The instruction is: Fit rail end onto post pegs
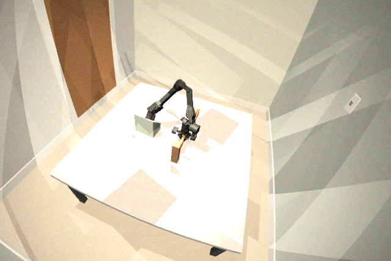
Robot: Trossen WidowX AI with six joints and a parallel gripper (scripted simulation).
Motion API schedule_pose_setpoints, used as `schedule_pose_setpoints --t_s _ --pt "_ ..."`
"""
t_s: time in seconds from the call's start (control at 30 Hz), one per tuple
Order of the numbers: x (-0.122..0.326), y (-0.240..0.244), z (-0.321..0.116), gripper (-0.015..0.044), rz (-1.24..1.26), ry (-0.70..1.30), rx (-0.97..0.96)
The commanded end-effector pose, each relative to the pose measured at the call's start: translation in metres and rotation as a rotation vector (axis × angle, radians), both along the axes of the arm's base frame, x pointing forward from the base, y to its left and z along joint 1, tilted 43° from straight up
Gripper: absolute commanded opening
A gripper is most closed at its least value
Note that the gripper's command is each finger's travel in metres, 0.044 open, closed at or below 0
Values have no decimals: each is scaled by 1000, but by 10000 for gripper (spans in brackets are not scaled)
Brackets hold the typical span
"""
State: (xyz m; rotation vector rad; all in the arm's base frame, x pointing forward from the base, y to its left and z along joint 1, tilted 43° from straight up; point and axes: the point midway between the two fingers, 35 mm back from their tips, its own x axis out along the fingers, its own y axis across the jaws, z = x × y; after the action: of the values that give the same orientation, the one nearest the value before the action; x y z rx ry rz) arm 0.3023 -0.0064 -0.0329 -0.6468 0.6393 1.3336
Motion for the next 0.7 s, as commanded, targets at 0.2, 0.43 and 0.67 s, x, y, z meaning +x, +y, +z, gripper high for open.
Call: schedule_pose_setpoints --t_s 0.2,0.43,0.67 --pt "3 -7 7 0 -9 -14 0" --pt "2 -9 9 0 -9 -13 0" --pt "2 -11 12 0 -9 -13 0"
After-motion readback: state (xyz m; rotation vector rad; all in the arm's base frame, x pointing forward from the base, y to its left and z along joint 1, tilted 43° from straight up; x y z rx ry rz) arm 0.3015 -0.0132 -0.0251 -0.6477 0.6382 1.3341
